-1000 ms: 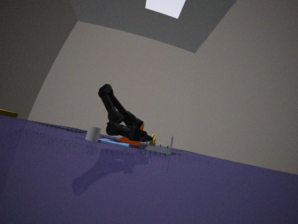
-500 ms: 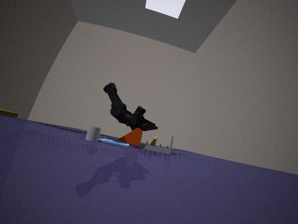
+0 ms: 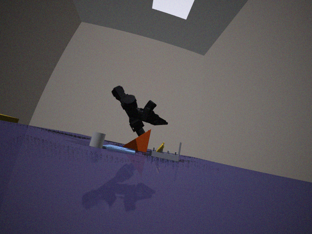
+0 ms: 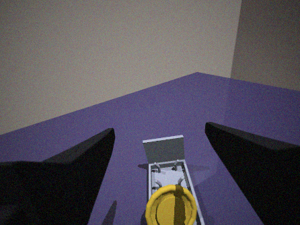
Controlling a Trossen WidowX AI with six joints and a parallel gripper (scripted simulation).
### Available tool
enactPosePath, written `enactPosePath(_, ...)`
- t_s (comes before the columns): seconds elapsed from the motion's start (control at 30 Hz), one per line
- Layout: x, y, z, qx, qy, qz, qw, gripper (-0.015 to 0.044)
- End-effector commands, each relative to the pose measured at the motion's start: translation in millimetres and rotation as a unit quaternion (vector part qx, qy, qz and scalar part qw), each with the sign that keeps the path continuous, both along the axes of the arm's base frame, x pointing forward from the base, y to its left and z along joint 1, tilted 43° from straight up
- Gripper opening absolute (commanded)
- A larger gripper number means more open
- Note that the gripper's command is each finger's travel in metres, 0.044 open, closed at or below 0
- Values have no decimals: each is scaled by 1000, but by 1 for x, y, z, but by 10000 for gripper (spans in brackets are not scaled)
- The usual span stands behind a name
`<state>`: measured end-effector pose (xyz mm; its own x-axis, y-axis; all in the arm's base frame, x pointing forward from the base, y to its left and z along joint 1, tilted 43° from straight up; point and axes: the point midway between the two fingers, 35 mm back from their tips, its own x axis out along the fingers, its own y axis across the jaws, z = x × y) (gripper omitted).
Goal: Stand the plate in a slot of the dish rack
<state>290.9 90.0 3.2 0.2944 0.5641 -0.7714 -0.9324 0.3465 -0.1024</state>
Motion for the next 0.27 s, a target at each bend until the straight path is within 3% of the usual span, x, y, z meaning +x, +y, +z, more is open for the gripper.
enactPosePath(0.0,-2,2,-1,-20,49,-36,998,400)
enactPosePath(0.23,-10,4,-3,-66,133,-104,983,400)
